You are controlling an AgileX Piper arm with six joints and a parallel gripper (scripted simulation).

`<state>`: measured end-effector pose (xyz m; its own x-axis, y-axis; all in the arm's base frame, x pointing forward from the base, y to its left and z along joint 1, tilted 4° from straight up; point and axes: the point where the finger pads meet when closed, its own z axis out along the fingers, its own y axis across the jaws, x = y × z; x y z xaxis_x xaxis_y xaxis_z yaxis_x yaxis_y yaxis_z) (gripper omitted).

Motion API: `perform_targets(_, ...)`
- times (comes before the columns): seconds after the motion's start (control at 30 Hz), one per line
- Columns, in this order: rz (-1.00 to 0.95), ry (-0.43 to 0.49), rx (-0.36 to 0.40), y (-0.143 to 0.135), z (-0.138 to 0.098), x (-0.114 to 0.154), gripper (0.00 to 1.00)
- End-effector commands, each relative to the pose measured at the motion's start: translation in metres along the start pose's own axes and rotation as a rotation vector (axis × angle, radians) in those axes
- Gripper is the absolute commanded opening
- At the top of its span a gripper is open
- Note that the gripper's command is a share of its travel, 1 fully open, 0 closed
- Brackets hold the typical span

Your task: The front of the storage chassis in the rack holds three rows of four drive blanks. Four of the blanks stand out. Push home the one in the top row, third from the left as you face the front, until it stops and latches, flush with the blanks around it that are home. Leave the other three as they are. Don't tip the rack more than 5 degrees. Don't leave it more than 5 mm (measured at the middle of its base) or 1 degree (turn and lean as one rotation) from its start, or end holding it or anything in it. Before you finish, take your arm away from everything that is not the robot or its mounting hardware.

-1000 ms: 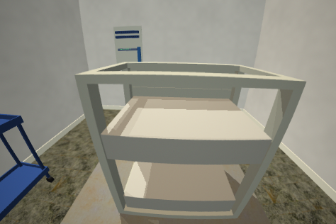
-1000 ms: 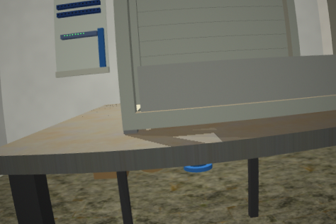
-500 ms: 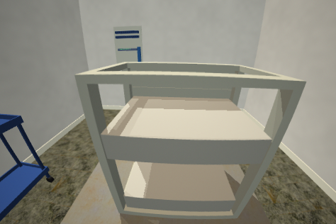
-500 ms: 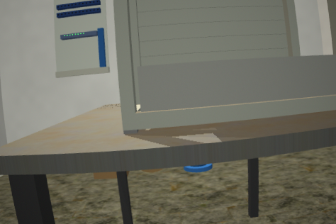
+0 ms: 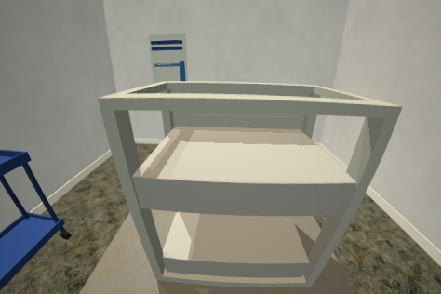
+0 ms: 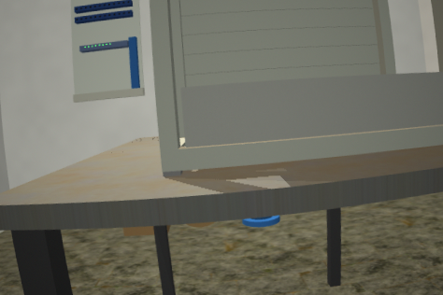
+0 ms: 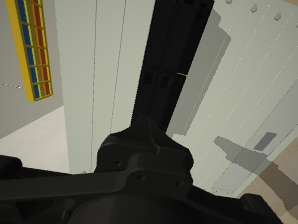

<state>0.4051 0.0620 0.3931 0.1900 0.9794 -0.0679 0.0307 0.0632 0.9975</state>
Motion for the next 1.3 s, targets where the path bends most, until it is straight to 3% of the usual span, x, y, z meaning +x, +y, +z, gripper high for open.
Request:
perform_targets(0.0,0.004,-0.003,-0.003,0.006,-0.003,0.0,0.0)
perform_targets(0.17,0.004,-0.003,-0.003,0.006,0.001,0.0,0.0)
perform_targets(0.47,0.004,-0.003,-0.003,0.006,0.062,0.0,0.0)
perform_targets(1.27,0.004,-0.003,-0.003,0.007,0.072,-0.001,0.0)
